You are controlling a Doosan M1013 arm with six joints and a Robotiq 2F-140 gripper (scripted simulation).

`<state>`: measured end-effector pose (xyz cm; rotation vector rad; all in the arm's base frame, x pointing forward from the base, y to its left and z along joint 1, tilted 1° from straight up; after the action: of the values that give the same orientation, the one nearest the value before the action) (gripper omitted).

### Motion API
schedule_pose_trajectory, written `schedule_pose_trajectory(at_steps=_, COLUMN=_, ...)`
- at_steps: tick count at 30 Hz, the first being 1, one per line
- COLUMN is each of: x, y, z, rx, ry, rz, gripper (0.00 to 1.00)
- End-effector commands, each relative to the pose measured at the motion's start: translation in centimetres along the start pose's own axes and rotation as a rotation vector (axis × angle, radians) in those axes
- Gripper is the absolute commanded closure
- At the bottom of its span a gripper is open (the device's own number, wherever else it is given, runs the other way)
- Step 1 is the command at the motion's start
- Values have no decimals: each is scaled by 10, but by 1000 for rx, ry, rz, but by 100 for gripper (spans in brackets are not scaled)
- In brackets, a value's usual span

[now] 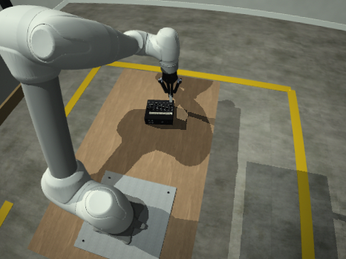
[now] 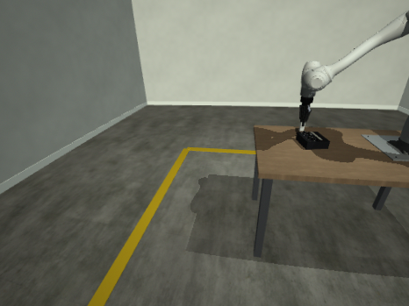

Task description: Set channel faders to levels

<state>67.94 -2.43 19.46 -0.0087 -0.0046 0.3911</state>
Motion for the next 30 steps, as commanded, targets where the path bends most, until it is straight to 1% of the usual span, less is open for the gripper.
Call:
schedule_pose_trajectory(at_steps=1, x=0, y=0, z=0, rx=0, ry=0, rz=0, gripper=100)
schedule_pose_trajectory(at_steps=15, x=0, y=0, z=-1, rx=0, ry=0, rz=0, gripper=100)
schedule_pose_trajectory(at_steps=30, x=0, y=0, z=-9, rx=0, ry=0, rz=0, gripper=100)
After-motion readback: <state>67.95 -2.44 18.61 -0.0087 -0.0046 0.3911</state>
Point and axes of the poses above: the point where the finger pads meet when closed, its own z axis back along the fingers, its own y axis across the jaws, x = y × z, the point moved 9 cm from there along z, back along the fingers, and after that the axes turned 8 degrees about z, right-handed, at the moved point
